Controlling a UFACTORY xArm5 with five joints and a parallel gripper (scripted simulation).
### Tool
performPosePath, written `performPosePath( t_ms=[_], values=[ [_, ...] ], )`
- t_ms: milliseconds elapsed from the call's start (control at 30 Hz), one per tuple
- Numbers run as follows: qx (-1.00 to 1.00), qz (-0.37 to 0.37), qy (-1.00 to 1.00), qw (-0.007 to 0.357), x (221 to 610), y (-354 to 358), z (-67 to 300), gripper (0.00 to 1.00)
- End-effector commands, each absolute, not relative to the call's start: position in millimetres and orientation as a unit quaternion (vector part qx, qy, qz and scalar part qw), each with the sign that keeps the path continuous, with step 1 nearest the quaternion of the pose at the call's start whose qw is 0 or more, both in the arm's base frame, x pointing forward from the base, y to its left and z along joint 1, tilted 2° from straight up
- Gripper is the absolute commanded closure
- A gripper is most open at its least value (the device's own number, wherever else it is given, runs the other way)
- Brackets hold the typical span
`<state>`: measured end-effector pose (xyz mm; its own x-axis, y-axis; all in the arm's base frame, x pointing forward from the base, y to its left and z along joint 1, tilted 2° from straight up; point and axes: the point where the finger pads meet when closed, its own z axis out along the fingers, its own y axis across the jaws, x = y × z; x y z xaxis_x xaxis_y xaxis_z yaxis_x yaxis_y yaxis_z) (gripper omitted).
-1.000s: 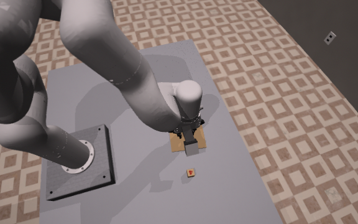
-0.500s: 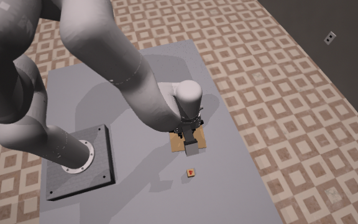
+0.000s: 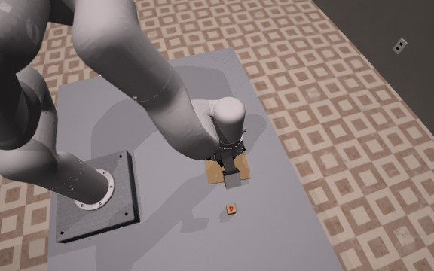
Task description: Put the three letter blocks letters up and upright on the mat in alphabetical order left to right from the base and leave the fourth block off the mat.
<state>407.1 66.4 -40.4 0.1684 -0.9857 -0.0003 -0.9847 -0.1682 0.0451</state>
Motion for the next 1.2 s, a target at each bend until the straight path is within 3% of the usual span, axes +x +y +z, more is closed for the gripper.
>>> performPosePath(
  t_ms=[0,867,1167],
  values=[
    [0.764,-0.014,-0.645,0.016,409,67,-39,0.79],
    [0.764,-0.014,-0.645,0.016,409,67,-38,0.79],
    [0.764,-0.014,-0.645,0.016,411,66,10,0.79]
  ],
)
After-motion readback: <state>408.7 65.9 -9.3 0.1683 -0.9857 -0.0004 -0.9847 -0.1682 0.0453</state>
